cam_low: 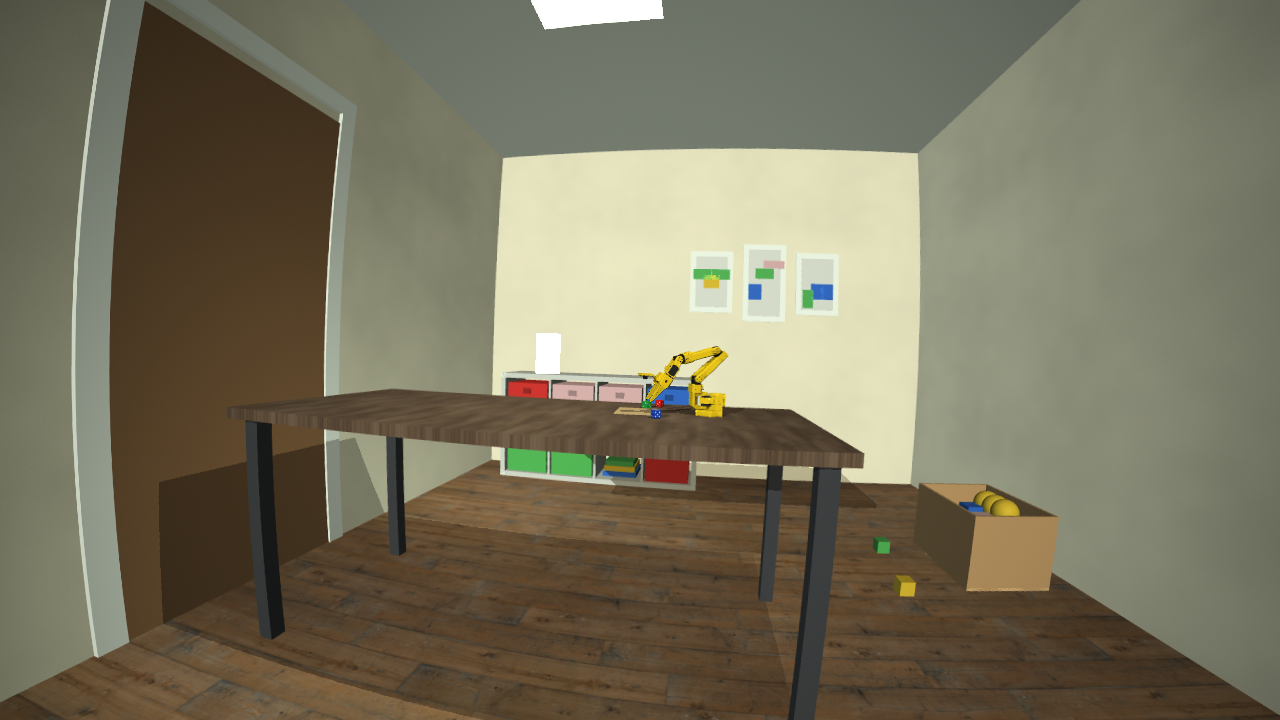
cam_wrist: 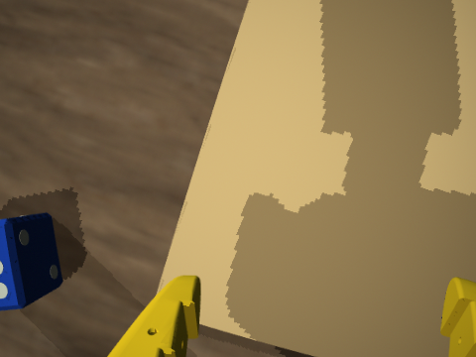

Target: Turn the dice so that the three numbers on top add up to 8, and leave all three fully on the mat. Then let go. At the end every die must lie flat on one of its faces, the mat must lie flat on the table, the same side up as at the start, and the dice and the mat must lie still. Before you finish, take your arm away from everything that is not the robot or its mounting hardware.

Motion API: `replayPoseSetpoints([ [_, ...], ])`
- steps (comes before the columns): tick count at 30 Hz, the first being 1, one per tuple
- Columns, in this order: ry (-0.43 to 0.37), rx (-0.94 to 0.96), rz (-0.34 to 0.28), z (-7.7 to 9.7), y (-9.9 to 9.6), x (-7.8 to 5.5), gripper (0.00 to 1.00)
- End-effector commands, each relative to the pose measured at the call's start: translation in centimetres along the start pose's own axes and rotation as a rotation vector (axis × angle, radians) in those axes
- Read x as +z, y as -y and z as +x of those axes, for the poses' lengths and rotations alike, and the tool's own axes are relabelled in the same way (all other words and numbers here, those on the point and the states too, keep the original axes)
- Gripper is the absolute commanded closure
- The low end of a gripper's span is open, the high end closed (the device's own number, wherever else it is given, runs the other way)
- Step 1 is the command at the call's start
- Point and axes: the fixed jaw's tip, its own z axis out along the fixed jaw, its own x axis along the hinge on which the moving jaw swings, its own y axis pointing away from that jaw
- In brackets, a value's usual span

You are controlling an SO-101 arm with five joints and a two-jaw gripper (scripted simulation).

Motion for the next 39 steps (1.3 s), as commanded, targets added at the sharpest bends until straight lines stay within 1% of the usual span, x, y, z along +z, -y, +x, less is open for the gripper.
replayPoseSetpoints([
  [1,0.036,-0.111,-0.082,-0.4,-2.7,-0.8,0.69],
  [2,0.036,-0.111,-0.082,-0.4,-2.7,-0.8,0.69],
  [5,0.037,-0.195,-0.140,0.2,-4.5,-1.2,0.69],
  [8,0.037,-0.255,-0.181,0.7,-5.7,-1.5,0.69],
  [13,0.036,-0.305,-0.215,1.2,-6.7,-1.7,0.69],
  [36,0.037,-0.311,-0.219,1.2,-6.8,-1.8,0.69],
  [37,0.010,-0.298,-0.215,2.0,-6.6,-1.6,0.69],
  [39,0.010,-0.298,-0.215,2.0,-6.6,-1.6,0.69],
])
